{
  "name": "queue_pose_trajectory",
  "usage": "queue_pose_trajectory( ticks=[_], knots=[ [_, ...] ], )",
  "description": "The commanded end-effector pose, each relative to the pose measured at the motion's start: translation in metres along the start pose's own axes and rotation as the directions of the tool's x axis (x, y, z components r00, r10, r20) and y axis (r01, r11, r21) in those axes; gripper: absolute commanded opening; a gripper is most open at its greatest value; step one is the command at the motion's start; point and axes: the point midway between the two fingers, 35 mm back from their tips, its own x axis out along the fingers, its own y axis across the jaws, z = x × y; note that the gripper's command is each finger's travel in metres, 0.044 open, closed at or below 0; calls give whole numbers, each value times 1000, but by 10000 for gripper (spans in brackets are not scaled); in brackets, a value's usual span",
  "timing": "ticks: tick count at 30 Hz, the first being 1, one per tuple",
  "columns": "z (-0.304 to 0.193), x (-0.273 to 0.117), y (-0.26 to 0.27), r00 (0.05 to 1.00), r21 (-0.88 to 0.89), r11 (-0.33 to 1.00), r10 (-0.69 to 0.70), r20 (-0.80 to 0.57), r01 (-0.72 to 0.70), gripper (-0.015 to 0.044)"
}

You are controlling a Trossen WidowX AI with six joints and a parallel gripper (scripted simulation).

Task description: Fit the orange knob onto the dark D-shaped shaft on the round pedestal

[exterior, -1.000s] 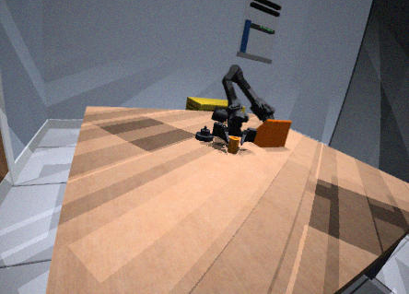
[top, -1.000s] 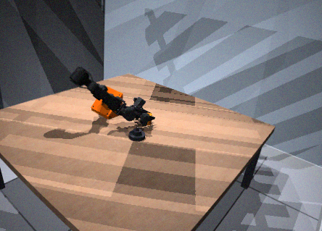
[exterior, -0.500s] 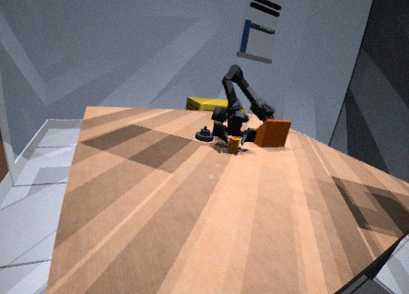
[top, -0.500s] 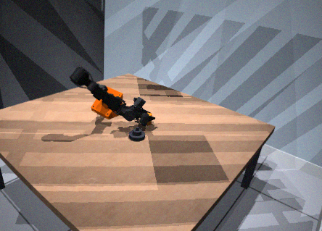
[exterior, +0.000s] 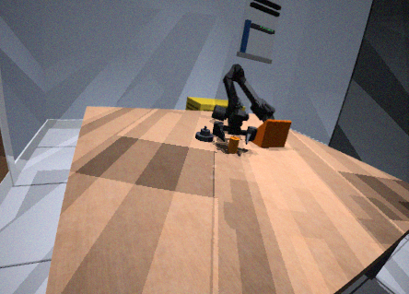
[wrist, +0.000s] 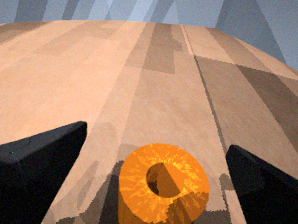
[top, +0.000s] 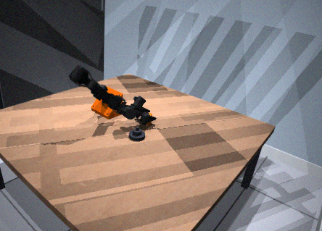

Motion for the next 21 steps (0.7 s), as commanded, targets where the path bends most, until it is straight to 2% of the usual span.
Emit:
queue_pose_trajectory(
  ticks=[1, 5, 11, 16, 21],
  knots=[
    [33, -8, -4, 1000, -11, 1000, -4, 6, 4, 440],
    [70, -21, -1, 1000, -9, 1000, -8, 12, 8, 440],
    [71, -18, 0, 999, 18, 1000, 18, -27, -18, 440],
    [64, -1, 9, 927, 178, 975, 184, -326, -131, 440],
    [65, -1, 14, 739, 241, 964, 245, -627, -115, 440]
  ],
)
